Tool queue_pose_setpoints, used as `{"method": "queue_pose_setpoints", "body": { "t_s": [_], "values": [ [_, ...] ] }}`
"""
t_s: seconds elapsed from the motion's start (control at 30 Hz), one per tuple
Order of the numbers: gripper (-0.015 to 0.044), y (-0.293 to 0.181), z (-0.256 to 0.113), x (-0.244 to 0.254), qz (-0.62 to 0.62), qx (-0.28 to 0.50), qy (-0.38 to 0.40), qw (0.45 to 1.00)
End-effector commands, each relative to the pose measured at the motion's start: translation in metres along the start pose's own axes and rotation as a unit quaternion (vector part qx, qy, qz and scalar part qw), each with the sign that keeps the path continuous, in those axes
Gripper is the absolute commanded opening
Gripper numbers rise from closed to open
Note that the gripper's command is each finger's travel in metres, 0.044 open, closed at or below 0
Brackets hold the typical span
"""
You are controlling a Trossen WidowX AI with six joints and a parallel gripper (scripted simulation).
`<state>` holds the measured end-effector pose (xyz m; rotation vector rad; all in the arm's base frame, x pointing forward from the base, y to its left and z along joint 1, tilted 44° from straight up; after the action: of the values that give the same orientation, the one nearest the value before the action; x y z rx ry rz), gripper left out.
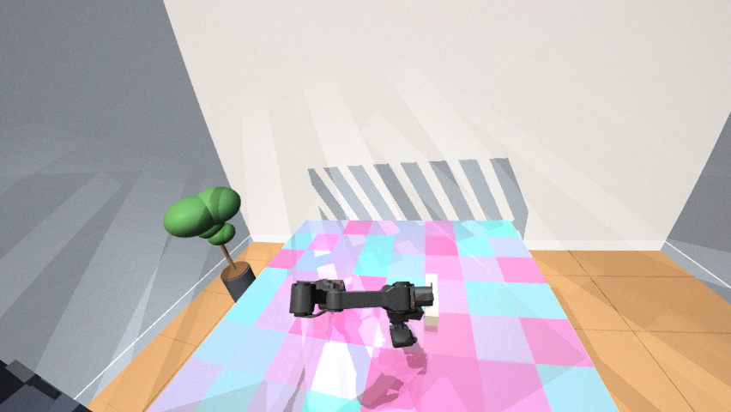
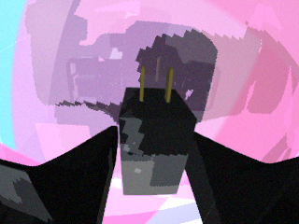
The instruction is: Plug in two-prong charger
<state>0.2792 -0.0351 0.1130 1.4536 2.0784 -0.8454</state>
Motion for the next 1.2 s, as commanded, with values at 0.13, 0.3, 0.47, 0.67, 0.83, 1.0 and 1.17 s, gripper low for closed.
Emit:
{"method": "queue_pose_setpoints", "body": {
  "t_s": [0.13, 0.3, 0.47, 0.67, 0.83, 1.0, 1.17],
  "values": [
    [0.0065, 0.000, 0.000, 0.000, 0.001, 0.000, 0.000, 1.000],
    [0.0000, 0.000, -0.011, 0.000, 0.000, 0.000, 0.001, 1.000],
    [0.0000, -0.002, -0.032, 0.001, -0.001, 0.000, 0.001, 1.000],
    [0.0000, -0.006, -0.054, 0.002, -0.003, 0.000, -0.001, 1.000],
    [0.0000, -0.005, -0.054, 0.005, 0.001, 0.000, -0.001, 1.000],
    [0.0000, 0.002, -0.050, 0.016, 0.019, -0.001, 0.001, 1.000],
    [0.0000, 0.008, -0.044, 0.029, 0.039, -0.002, 0.003, 0.999]
  ]
}}
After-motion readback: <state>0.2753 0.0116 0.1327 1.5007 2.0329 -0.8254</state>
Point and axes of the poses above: the point midway between the two fingers, 35 mm back from their tips, its own z axis out along the fingers, its own x axis across the jaws, y = z × x, the point moved 5 cm from there along -z, back along the fingers, and after that the axes turned 1 degree about -z, right-handed, at the moved point
